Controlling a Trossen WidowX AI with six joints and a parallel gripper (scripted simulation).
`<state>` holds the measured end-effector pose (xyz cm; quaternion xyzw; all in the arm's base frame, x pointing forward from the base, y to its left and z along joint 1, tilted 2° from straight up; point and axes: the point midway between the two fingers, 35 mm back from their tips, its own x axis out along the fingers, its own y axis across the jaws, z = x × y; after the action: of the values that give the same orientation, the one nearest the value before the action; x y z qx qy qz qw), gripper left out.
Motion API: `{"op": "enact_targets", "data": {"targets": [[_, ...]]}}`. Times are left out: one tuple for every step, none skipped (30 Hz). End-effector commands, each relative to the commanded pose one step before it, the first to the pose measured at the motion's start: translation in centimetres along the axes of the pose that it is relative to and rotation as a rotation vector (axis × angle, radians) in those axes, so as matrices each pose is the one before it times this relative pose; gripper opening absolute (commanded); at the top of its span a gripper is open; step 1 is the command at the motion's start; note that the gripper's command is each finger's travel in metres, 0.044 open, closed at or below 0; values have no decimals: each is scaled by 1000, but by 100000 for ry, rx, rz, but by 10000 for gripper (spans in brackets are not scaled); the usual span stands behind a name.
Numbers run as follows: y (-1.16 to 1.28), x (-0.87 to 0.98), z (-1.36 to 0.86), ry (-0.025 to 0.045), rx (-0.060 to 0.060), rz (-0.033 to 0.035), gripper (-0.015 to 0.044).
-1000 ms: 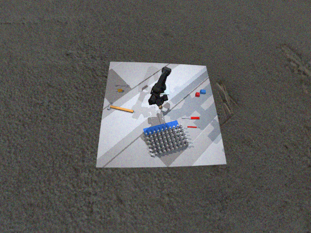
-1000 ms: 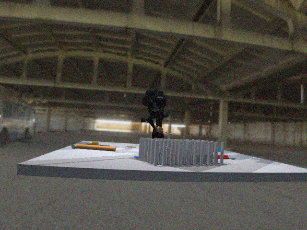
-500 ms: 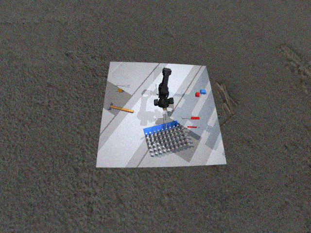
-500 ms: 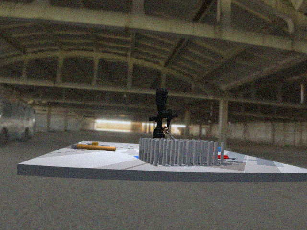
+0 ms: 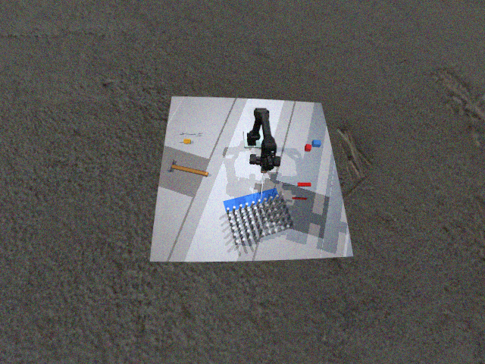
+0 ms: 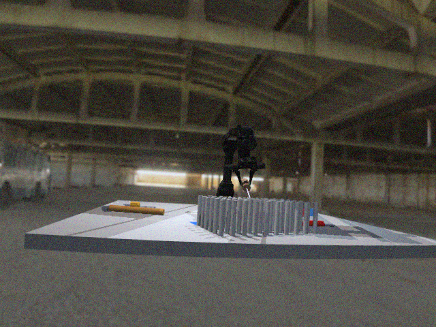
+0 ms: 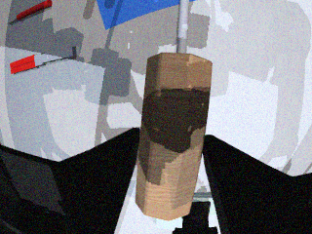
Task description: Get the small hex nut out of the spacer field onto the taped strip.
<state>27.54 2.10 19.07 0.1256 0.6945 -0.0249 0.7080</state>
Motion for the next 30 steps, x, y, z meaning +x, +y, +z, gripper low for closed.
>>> {"op": "enact_targets", "data": {"targets": [[1726, 169, -23, -130, 5325, -3503, 0], [379, 14, -69, -151, 1101, -668, 0], [379, 11, -79, -181, 1100, -658, 0], [379, 8, -88, -211, 1100, -646, 0], [379, 5, -98, -240, 1099, -633, 0], [378, 2, -108, -269, 1099, -619, 0], [377, -1, -118, -297, 1099, -603, 0], [376, -4, -127, -324, 1099, -587, 0], [375, -8, -137, -351, 1099, -570, 0], [373, -11, -147, -377, 1099, -551, 0], [371, -14, -157, -402, 1099, -532, 0], [369, -17, -167, -426, 1099, -511, 0], [366, -21, -177, -450, 1099, -490, 0], [363, -24, -186, -472, 1100, -468, 0], [360, -27, -196, -494, 1100, -445, 0], [357, -31, -206, -515, 1101, -421, 0], [353, -34, -216, -535, 1102, -396, 0], [349, -38, -225, -554, 1103, -370, 0], [345, -41, -235, -572, 1103, -344, 0], [340, -44, -244, -588, 1104, -317, 0], [335, -48, -254, -604, 1106, -289, 0], [330, -51, -263, -618, 1107, -261, 0], [325, -55, -272, -632, 1108, -232, 0], [319, -58, -281, -644, 1109, -203, 0], [313, -62, -290, -655, 1111, -173, 0], [307, -64, -304, -638, 1046, -117, 0], [300, -67, -313, -646, 1048, -88, 0], [294, -71, -321, -652, 1050, -58, 0], [287, -74, -329, -657, 1052, -29, 0], [279, -78, -337, -661, 1054, 1, 0]]}}
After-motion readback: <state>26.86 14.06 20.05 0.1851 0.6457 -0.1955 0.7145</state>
